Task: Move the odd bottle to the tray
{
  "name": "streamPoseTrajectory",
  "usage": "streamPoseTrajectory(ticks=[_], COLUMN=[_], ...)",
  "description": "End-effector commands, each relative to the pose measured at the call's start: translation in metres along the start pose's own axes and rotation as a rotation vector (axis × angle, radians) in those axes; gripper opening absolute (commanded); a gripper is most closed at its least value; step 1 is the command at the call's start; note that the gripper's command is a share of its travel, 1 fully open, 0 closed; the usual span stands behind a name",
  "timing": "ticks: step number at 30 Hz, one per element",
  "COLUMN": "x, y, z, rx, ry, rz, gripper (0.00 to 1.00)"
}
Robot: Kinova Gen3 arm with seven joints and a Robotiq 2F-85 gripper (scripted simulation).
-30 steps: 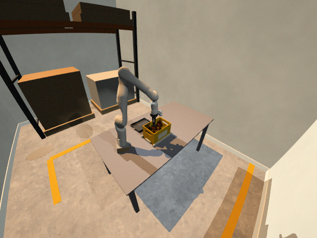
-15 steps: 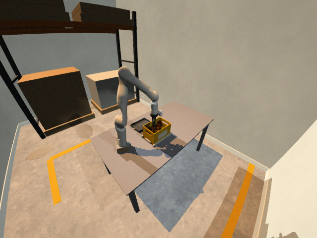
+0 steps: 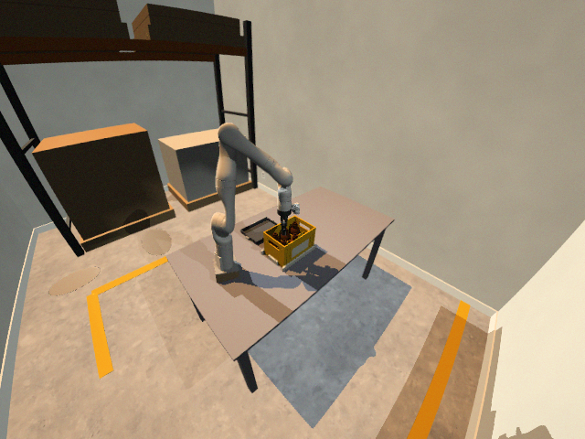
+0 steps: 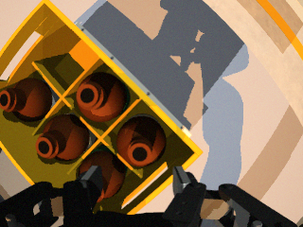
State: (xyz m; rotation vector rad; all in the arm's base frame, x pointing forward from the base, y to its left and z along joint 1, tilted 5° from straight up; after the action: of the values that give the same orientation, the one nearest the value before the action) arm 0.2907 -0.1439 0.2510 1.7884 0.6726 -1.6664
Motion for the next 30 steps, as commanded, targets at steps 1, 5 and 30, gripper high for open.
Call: streamPoseTrajectory(ticks=[1, 5, 30], x=[0.000, 0.000, 0.017], y=[0.000, 0.000, 0.001], z=[0.000, 0.000, 0.000], rx=[0.000, 0.000, 0.000], ry=[0.001, 0.001, 0.001], rz=[0.001, 0.001, 0.001], gripper=[0.64, 0.64, 0.64])
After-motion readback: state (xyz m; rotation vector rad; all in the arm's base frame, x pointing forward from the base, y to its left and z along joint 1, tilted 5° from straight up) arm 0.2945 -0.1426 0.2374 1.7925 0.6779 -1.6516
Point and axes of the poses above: the point where the finger pads meet when closed, its own x axis out along the fingers, its own z axis across the jaws, y = z × x, the point moved 4 cm from there along -x, back along the fingers
